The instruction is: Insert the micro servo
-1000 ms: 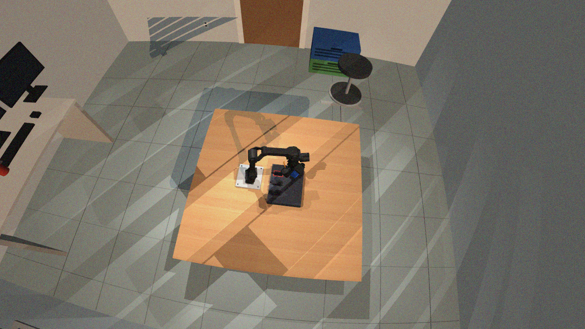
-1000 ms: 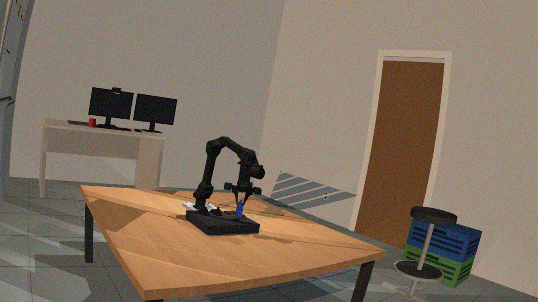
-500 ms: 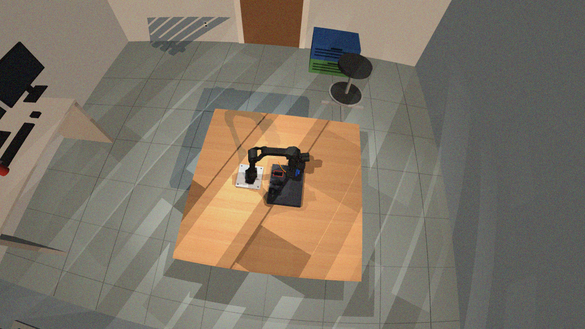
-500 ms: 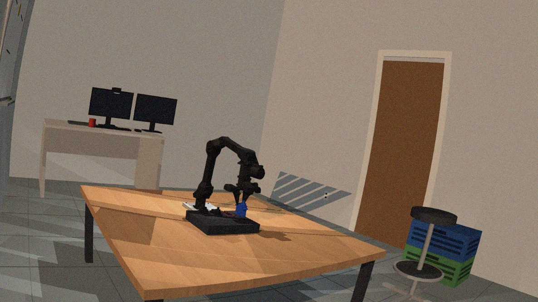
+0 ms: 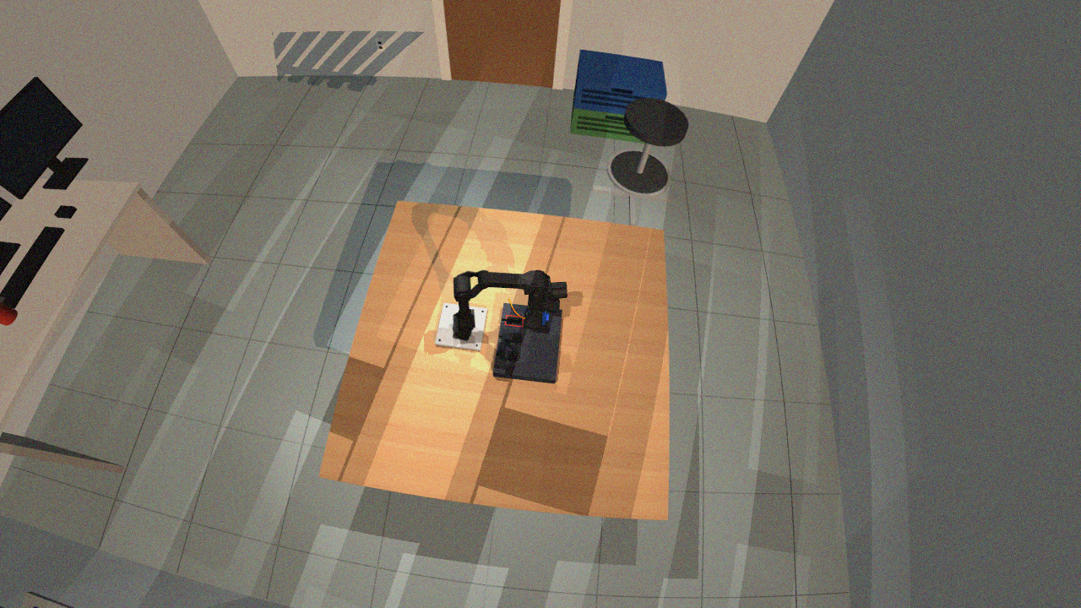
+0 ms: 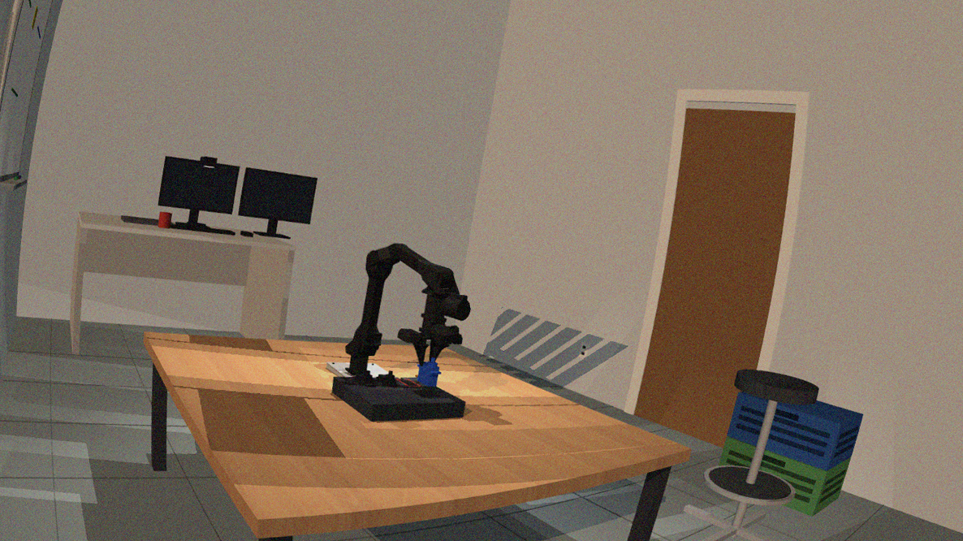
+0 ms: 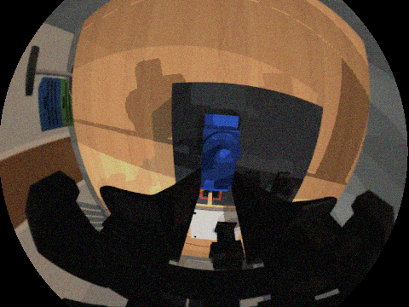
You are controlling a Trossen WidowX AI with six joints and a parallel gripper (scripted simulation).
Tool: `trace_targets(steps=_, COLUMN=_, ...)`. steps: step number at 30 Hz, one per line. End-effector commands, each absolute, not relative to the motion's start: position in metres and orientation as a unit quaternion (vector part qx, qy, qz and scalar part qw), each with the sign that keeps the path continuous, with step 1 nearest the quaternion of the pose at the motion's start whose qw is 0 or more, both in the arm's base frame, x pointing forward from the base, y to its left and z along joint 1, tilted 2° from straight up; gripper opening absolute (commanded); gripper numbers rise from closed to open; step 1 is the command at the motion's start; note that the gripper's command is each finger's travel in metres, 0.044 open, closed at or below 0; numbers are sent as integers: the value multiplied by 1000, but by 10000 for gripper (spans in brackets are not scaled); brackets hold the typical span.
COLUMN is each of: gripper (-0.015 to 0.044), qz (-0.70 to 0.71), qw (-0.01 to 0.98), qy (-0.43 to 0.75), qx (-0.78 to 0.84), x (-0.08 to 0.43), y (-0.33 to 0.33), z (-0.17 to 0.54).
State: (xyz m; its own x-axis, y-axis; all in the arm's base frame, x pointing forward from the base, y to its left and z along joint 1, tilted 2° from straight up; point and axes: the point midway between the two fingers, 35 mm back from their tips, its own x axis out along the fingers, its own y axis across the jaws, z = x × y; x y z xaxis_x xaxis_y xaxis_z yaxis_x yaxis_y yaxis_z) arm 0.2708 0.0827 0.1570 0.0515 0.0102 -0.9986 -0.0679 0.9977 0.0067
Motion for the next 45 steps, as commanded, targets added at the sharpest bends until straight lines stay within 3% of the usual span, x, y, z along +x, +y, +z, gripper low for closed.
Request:
trace_targets(steps=1, gripper=0, qz=28, qw=726, qy=686, qx=-23, x=251, y=82, z=157)
trace_targets(steps=17, gripper=0, qz=28, qw=725, qy=688, qx=-23, x=180, y=77, z=152)
trace_targets(steps=45, gripper=0, qz=28, qw=725, qy=688, qx=-23, x=179, y=76, z=132)
